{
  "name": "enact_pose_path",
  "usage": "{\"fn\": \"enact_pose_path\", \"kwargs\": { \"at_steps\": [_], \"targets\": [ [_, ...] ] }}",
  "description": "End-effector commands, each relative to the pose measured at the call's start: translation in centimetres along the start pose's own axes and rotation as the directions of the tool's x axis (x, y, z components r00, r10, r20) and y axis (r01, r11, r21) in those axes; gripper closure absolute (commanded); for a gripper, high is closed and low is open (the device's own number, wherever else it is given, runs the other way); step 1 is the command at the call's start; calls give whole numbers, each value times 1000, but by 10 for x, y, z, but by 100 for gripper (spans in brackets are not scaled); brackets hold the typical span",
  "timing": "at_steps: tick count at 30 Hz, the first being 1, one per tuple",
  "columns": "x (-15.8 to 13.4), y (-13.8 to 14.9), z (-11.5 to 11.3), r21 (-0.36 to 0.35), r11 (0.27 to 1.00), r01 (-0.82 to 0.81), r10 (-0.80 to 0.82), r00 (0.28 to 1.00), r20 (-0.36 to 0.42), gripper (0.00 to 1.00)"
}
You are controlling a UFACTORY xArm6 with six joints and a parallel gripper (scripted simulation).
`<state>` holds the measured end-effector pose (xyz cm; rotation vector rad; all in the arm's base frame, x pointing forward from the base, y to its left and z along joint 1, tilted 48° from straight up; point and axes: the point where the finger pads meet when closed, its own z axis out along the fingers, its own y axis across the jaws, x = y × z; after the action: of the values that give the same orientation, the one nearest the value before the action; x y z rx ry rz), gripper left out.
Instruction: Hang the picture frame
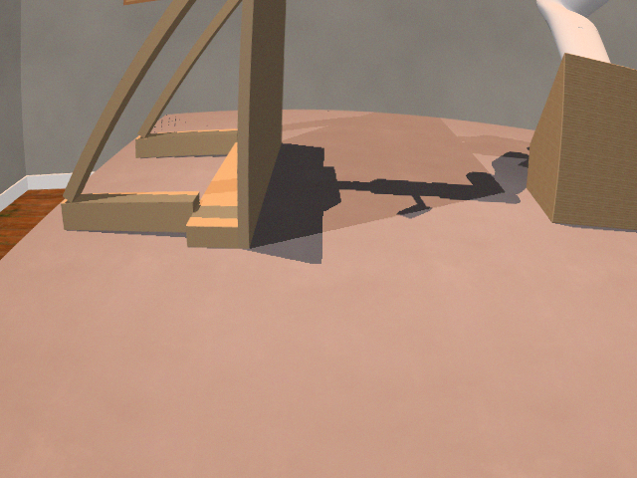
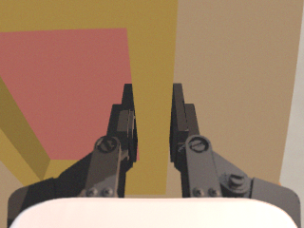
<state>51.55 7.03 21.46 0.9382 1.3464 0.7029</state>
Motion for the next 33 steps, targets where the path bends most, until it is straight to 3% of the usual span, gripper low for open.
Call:
{"fn": "enact_pose_path", "kwargs": {
  "at_steps": [1,33],
  "targets": [
    [0,1,0,-2,1000,-1,1,1000,0,100],
    [0,5,1,-2,1000,-1,1,1000,0,100]
  ]
}}
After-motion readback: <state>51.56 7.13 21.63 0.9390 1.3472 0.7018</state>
